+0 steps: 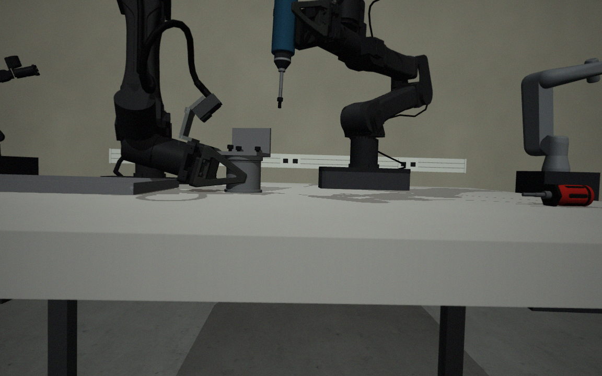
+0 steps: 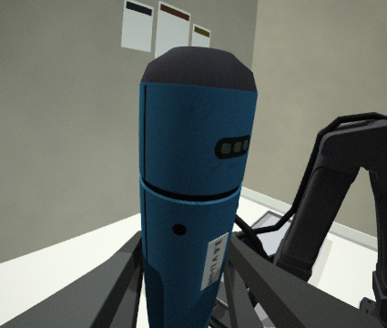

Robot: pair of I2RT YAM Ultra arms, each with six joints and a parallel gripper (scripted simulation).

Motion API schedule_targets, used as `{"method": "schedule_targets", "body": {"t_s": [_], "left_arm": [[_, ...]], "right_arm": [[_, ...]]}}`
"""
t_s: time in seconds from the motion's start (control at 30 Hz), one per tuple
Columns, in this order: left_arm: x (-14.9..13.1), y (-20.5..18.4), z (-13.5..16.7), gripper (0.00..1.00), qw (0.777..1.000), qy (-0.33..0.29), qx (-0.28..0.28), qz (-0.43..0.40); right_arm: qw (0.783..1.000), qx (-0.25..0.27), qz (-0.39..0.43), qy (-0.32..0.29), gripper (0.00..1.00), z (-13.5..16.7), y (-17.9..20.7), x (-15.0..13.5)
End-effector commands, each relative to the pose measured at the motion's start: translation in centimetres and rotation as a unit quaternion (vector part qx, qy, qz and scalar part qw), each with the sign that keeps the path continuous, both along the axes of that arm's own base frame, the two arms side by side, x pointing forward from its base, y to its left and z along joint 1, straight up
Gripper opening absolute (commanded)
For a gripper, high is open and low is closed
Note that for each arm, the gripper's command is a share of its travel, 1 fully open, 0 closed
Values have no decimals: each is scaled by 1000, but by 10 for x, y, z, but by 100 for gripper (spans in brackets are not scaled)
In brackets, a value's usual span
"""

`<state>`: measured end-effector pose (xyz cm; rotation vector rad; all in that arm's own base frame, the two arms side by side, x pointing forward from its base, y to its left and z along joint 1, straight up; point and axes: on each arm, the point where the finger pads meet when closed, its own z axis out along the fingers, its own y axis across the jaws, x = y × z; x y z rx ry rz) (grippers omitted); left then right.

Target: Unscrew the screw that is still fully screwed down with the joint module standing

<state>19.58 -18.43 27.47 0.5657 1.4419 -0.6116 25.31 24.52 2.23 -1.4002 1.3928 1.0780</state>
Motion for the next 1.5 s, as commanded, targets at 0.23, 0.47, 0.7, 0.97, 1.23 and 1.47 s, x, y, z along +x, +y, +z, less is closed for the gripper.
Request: {"method": "schedule_targets", "body": {"t_s": [0.23, 0.47, 0.7, 0.97, 1.23, 1.47], "left_arm": [[-5, 9, 32, 42, 998, -43, -35, 5], [-5, 9, 20, 42, 999, -34, -27, 6], [-4, 8, 12, 42, 999, -28, -21, 6], [-4, 8, 6, 42, 1000, -24, -17, 5], [-4, 7, 13, 42, 1000, -25, -18, 5], [-4, 6, 9, 42, 1000, -22, -15, 4]], "right_arm": [[1000, 7, 12, -6, 59, 6, 4, -4], [1000, 7, 12, -6, 59, 6, 4, -4], [1000, 7, 12, -6, 59, 6, 4, -4], [1000, 7, 12, -6, 59, 6, 4, -4], [1000, 7, 12, -6, 59, 6, 4, -4], [1000, 7, 12, -6, 59, 6, 4, -4]]}}
